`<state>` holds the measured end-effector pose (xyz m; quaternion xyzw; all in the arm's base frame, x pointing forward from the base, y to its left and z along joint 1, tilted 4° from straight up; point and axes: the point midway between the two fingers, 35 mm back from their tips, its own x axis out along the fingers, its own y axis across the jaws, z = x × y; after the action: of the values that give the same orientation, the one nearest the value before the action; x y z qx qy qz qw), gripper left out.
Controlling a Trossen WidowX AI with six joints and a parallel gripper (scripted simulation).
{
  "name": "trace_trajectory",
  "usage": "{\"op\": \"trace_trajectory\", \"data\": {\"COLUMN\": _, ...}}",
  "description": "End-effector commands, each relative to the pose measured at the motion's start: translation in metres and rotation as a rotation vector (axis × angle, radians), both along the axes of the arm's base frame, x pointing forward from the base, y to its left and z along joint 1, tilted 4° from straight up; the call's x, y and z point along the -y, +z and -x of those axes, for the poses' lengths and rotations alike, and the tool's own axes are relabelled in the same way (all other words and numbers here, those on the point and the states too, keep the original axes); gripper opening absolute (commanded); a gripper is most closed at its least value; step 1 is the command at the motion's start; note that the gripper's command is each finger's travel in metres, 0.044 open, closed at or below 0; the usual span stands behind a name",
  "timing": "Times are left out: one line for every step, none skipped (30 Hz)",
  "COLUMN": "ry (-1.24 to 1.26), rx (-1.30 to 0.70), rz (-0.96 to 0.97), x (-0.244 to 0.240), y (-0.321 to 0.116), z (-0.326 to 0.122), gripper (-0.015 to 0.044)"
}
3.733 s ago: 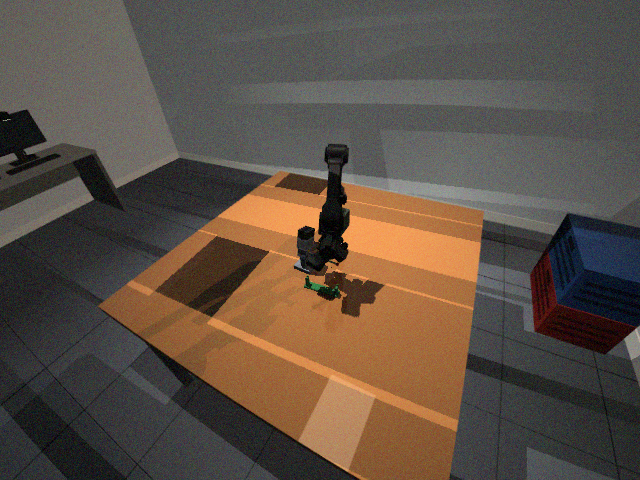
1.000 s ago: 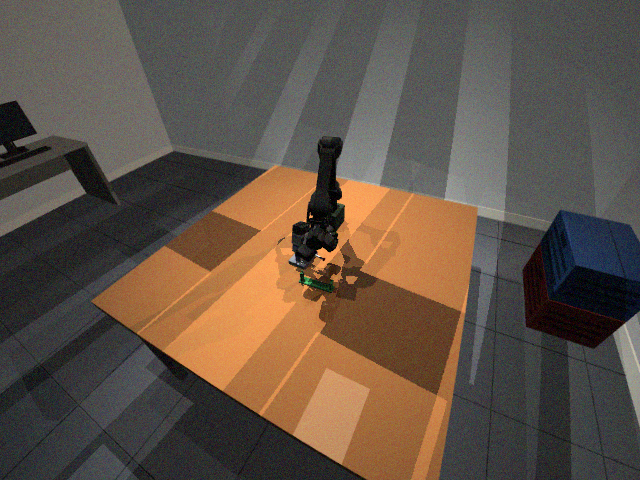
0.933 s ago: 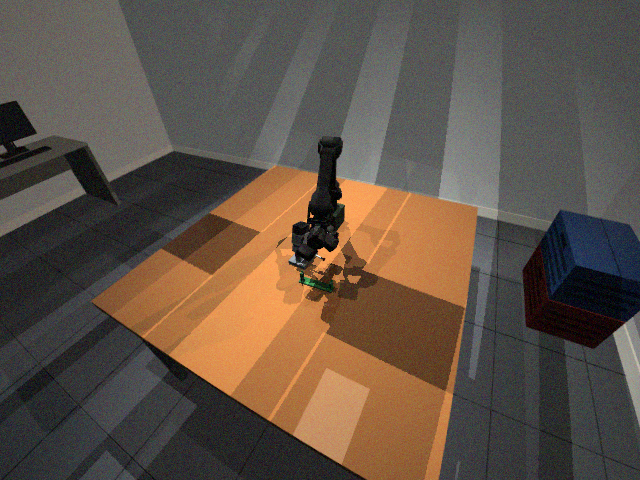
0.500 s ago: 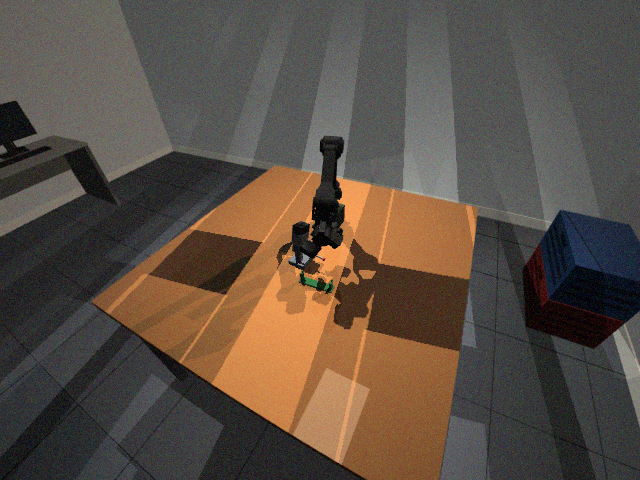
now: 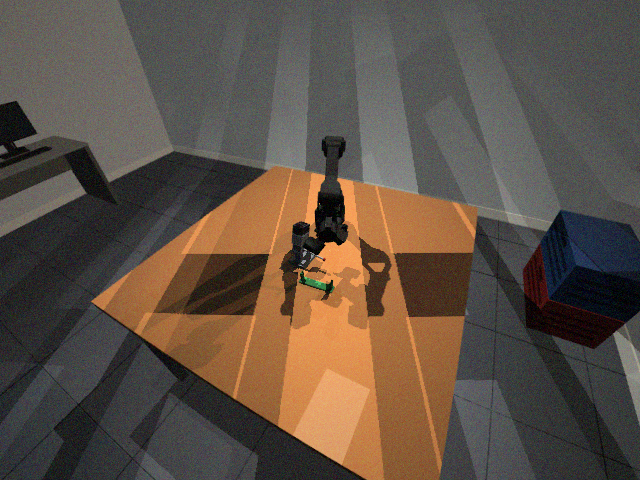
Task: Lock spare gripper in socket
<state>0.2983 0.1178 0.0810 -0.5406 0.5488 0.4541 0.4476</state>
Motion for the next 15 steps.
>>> {"op": "trace_trajectory", "data": {"ry": 0.000, "rx": -0.005, "rz": 0.001, "x": 0.0014, "y": -0.0016, "z": 0.0007, "gripper": 0.0305}}
{"op": "trace_trajectory", "data": {"ry": 0.000, "rx": -0.005, "rz": 0.001, "x": 0.0014, "y": -0.0016, "z": 0.0007, "gripper": 0.0331}}
{"op": "trace_trajectory", "data": {"ry": 0.000, "rx": -0.005, "rz": 0.001, "x": 0.0014, "y": -0.0016, "z": 0.0007, "gripper": 0.0358}}
{"op": "trace_trajectory", "data": {"ry": 0.000, "rx": -0.005, "rz": 0.001, "x": 0.0014, "y": -0.0016, "z": 0.0007, "gripper": 0.0384}}
{"op": "trace_trajectory", "data": {"ry": 0.000, "rx": -0.005, "rz": 0.001, "x": 0.0014, "y": -0.0016, "z": 0.0007, "gripper": 0.0410}}
{"op": "trace_trajectory", "data": {"ry": 0.000, "rx": -0.005, "rz": 0.001, "x": 0.0014, "y": -0.0016, "z": 0.0007, "gripper": 0.0436}}
{"op": "trace_trajectory", "data": {"ry": 0.000, "rx": -0.005, "rz": 0.001, "x": 0.0014, "y": -0.0016, "z": 0.0007, "gripper": 0.0440}}
{"op": "trace_trajectory", "data": {"ry": 0.000, "rx": -0.005, "rz": 0.001, "x": 0.0014, "y": -0.0016, "z": 0.0007, "gripper": 0.0440}}
{"op": "trace_trajectory", "data": {"ry": 0.000, "rx": -0.005, "rz": 0.001, "x": 0.0014, "y": -0.0016, "z": 0.0007, "gripper": 0.0440}}
{"op": "trace_trajectory", "data": {"ry": 0.000, "rx": -0.005, "rz": 0.001, "x": 0.0014, "y": -0.0016, "z": 0.0007, "gripper": 0.0440}}
{"op": "trace_trajectory", "data": {"ry": 0.000, "rx": -0.005, "rz": 0.001, "x": 0.0014, "y": -0.0016, "z": 0.0007, "gripper": 0.0440}}
{"op": "trace_trajectory", "data": {"ry": 0.000, "rx": -0.005, "rz": 0.001, "x": 0.0014, "y": -0.0016, "z": 0.0007, "gripper": 0.0440}}
{"op": "trace_trajectory", "data": {"ry": 0.000, "rx": -0.005, "rz": 0.001, "x": 0.0014, "y": -0.0016, "z": 0.0007, "gripper": 0.0440}}
{"op": "trace_trajectory", "data": {"ry": 0.000, "rx": -0.005, "rz": 0.001, "x": 0.0014, "y": -0.0016, "z": 0.0007, "gripper": 0.0440}}
{"op": "trace_trajectory", "data": {"ry": 0.000, "rx": -0.005, "rz": 0.001, "x": 0.0014, "y": -0.0016, "z": 0.0007, "gripper": 0.0440}}
